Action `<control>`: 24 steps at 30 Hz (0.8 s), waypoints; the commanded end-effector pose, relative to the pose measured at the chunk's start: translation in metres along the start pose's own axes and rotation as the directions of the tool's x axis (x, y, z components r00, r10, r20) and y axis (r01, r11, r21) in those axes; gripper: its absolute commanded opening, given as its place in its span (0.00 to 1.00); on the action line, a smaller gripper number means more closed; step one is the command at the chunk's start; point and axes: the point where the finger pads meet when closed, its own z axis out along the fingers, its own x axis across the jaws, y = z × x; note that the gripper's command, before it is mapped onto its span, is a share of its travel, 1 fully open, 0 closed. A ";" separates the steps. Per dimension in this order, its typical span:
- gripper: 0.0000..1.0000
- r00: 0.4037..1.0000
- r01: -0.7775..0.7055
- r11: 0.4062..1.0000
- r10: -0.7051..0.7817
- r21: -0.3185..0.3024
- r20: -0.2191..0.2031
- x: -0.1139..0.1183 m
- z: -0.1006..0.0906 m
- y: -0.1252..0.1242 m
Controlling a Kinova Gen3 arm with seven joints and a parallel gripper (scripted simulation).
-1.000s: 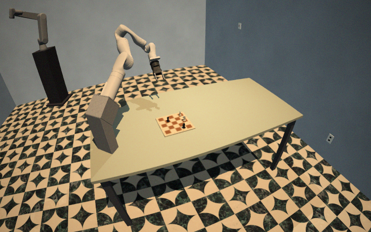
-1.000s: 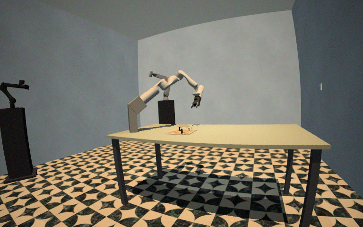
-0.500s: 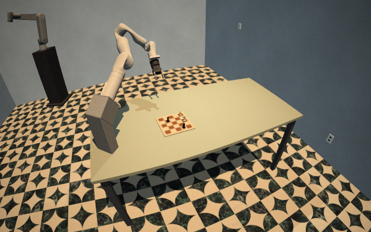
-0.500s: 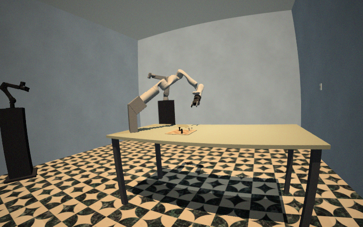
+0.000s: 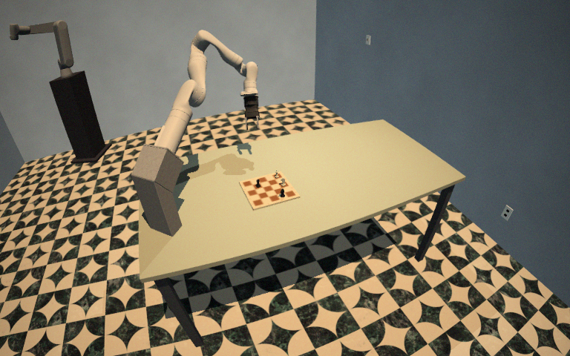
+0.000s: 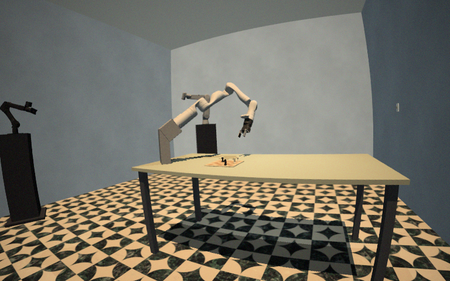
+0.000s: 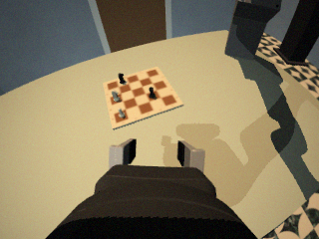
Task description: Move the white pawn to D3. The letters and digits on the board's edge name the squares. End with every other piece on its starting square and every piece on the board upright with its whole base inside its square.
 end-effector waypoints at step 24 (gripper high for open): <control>1.00 0.244 -0.959 0.282 0.814 -0.008 -0.527 -0.116 0.121 -0.114</control>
